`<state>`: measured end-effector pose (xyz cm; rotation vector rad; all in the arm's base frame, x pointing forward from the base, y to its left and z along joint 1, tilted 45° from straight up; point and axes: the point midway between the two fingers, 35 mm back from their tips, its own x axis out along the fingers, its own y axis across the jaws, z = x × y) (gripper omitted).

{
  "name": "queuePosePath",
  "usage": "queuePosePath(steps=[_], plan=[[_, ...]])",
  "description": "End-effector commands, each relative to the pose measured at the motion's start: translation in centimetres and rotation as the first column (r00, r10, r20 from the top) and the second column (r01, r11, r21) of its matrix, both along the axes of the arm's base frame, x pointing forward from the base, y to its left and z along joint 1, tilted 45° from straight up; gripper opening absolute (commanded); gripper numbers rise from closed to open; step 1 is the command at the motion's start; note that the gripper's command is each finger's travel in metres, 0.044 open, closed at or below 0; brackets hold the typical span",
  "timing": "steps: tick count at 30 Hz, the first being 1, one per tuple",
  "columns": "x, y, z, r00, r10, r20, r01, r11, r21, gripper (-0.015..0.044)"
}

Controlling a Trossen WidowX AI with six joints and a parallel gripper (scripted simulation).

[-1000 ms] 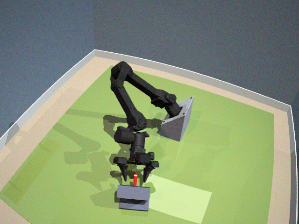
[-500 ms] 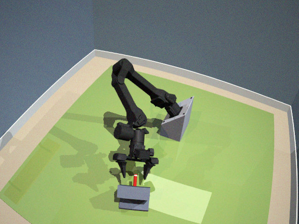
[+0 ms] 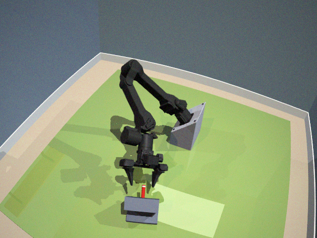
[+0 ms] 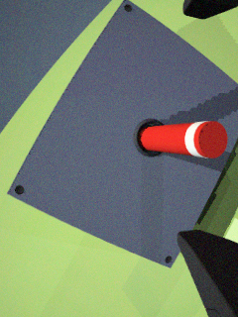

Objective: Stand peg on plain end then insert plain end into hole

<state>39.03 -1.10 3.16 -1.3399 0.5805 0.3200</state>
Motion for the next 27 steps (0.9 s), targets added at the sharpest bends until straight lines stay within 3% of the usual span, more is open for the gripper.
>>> queuePosePath(steps=[1, 27], plan=[[-0.4, 0.1, 0.4, 1.000, -0.003, 0.001, 0.003, 1.000, 0.001, 0.0440], [-2.2, 0.3, 1.9, 1.000, 0.001, 0.004, -0.001, 1.000, 0.001, 0.0440]])
